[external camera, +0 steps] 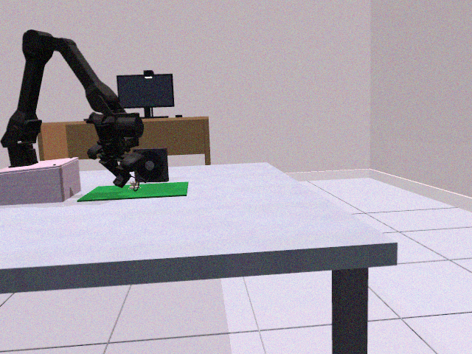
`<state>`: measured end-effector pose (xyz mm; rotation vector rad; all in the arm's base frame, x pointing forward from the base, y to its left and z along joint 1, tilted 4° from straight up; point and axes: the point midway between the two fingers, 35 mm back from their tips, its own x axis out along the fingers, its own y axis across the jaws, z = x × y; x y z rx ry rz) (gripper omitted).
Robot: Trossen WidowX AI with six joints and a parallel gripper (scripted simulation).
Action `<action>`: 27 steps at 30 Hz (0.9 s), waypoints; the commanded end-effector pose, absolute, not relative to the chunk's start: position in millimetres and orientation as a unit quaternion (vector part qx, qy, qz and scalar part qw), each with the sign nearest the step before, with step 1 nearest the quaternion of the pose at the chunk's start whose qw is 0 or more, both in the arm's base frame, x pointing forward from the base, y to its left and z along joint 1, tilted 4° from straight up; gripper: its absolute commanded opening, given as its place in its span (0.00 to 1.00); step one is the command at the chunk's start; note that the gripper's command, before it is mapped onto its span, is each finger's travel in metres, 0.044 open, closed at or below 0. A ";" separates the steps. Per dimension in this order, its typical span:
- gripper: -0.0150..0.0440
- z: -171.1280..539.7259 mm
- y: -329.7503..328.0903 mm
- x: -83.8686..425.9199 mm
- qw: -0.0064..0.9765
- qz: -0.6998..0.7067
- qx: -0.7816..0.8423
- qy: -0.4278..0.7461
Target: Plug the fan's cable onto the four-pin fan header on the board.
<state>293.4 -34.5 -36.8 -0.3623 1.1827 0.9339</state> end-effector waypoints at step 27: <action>0.25 -44.4 -38.4 286.2 0.805 0.466 -0.081 0.359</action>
